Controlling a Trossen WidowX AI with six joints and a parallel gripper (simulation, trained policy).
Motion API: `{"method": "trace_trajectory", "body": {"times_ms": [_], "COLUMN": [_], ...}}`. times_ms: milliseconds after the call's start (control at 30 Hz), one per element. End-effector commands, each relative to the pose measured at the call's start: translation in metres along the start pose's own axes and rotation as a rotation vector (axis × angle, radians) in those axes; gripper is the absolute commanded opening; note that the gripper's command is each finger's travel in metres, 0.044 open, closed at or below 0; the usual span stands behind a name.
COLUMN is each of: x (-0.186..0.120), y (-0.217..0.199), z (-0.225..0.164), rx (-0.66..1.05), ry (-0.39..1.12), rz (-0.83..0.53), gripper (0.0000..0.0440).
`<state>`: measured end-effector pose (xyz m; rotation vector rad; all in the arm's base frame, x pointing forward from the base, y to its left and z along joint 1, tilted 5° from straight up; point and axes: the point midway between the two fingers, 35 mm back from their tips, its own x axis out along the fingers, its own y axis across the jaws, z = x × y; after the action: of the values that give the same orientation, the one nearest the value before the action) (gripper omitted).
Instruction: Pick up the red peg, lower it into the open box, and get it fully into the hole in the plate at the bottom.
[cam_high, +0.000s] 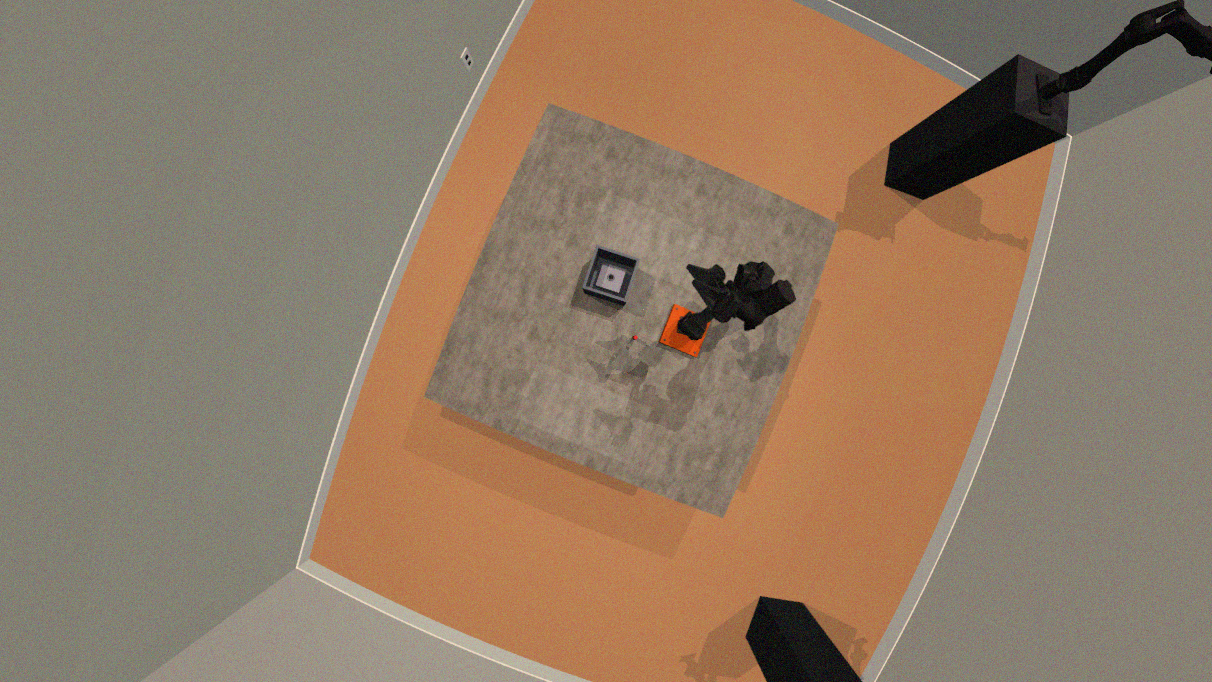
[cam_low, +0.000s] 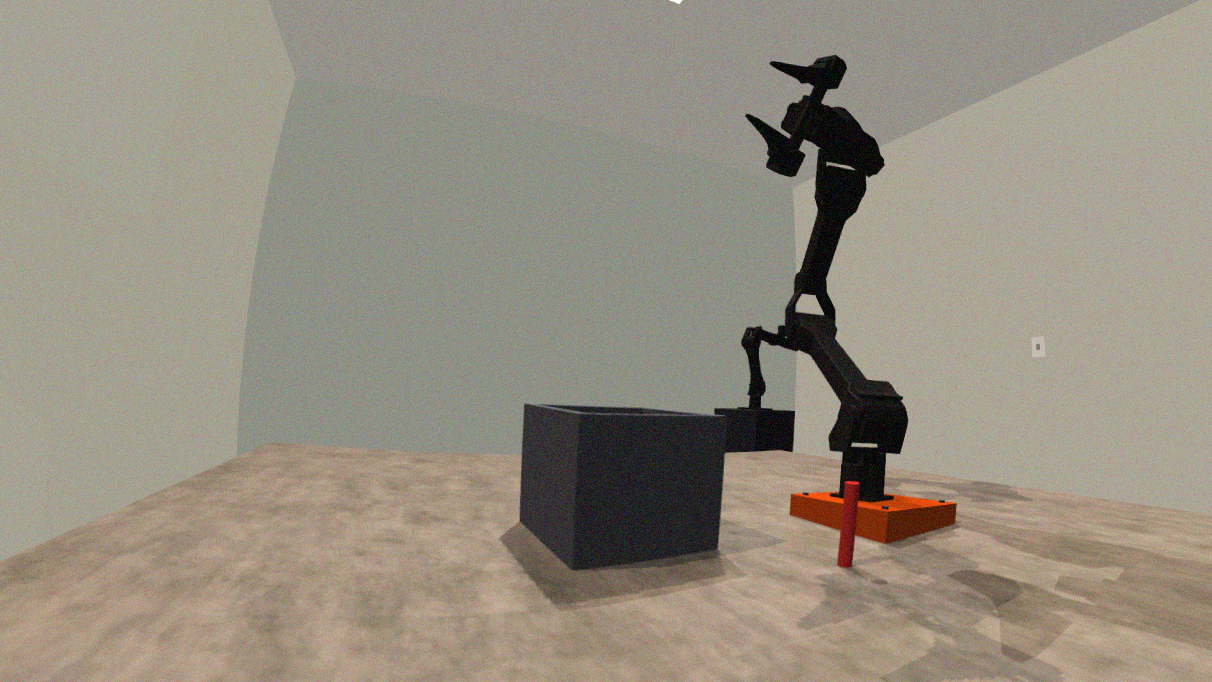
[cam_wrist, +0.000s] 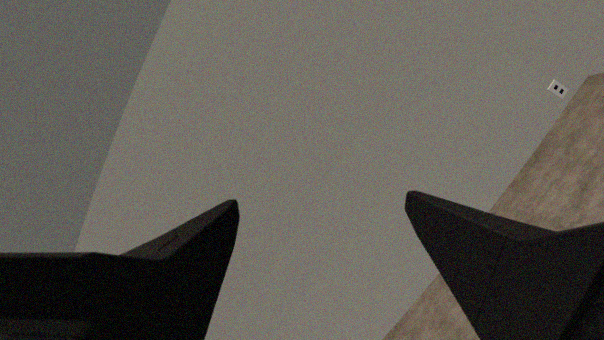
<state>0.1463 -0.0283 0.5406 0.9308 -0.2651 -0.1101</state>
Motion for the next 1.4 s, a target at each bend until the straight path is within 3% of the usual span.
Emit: {"method": "trace_trajectory", "body": {"times_ms": [0, 67, 233, 567, 1000, 1367], "x": [0.001, 0.002, 0.01, 0.036, 0.066, 0.066], "y": [0.003, 0.009, 0.02, 0.015, -0.04, -0.105], "z": [-0.004, -0.014, -0.05, -0.126, -0.209, -0.26], "rx": [-0.007, -0.02, -0.019, -0.022, -0.007, 0.034], "ry": [0.01, 0.036, 0.106, 0.276, 0.511, 0.704], "rz": [0.014, 0.044, 0.086, 0.042, -0.185, -0.442], "gripper": [0.0419, 0.044, 0.044, 0.044, 0.044, 0.044]}}
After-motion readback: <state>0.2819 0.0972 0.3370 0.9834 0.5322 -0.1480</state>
